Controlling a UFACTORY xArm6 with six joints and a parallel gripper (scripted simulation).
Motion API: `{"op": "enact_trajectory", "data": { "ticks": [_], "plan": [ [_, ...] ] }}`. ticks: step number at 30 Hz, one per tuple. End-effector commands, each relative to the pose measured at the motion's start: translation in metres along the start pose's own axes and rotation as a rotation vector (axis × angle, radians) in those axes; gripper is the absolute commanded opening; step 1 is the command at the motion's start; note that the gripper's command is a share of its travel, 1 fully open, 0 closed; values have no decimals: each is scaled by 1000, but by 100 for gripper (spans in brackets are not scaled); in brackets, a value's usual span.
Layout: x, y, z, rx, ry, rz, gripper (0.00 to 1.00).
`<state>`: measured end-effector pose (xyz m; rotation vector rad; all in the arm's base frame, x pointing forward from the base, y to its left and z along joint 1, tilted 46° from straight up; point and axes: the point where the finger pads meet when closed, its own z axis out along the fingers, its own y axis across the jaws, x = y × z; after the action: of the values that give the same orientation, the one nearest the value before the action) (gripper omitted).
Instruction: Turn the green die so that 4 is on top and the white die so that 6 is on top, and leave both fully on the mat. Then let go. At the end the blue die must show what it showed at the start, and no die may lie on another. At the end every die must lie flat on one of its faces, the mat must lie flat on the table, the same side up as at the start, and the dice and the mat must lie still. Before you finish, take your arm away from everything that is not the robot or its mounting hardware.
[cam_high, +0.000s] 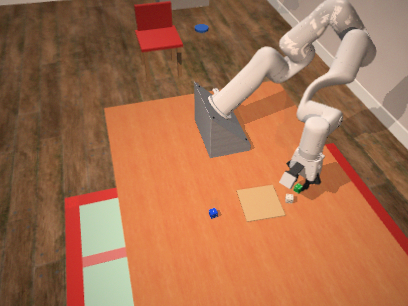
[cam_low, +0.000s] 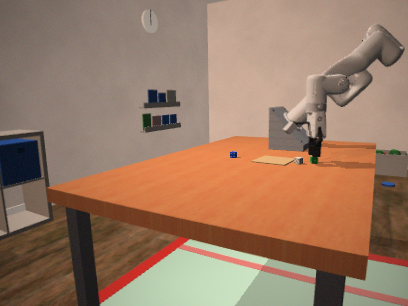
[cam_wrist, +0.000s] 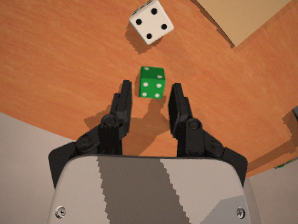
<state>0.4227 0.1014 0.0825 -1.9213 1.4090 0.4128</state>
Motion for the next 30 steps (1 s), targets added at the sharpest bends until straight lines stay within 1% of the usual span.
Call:
{"op": "enact_trajectory", "data": {
  "ticks": [1,7,17,30],
  "plan": [
    [0,-1,4,2,1,-1,42],
    [0,-1,14,2,1,-1,42],
    [0,-1,25,2,1,-1,42],
    [0,-1,27,2,1,-1,42]
  ]
}}
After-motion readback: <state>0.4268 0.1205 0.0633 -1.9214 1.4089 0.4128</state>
